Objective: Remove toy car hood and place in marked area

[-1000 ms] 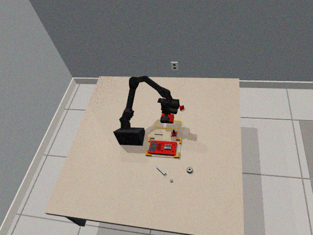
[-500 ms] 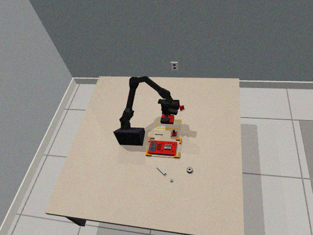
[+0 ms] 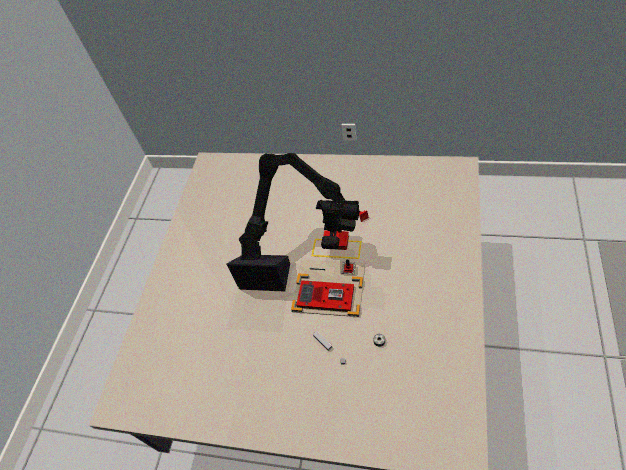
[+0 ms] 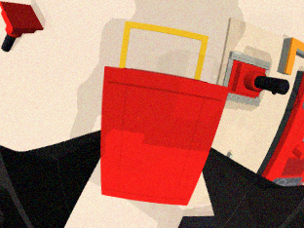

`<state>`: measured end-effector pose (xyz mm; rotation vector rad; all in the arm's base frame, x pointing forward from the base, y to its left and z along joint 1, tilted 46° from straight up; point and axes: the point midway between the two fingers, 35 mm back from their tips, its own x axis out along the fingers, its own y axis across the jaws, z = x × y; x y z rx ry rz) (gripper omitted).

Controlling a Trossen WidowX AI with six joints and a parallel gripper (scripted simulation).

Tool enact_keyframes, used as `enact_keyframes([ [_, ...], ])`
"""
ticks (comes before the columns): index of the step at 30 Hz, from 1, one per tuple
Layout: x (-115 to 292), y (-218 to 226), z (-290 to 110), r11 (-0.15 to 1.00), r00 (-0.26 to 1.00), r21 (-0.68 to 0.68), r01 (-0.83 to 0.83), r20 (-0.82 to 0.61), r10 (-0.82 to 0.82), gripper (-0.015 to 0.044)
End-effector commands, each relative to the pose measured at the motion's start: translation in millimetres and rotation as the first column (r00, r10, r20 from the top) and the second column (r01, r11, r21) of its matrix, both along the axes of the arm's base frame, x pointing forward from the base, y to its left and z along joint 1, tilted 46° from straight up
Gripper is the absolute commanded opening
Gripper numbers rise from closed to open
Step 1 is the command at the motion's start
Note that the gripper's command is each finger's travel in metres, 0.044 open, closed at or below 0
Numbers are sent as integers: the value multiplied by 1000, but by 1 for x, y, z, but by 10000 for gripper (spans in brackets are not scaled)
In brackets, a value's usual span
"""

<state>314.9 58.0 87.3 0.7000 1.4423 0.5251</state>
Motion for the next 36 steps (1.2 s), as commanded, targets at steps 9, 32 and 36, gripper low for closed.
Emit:
enact_keyframes([
  [9,0,6,-5,1000,1000,6,3,-1,-3,0],
  [32,0,18,-15,1000,1000,9,3,-1,-3,0],
  [36,0,19,-16,1000,1000,10,3,-1,-3,0],
])
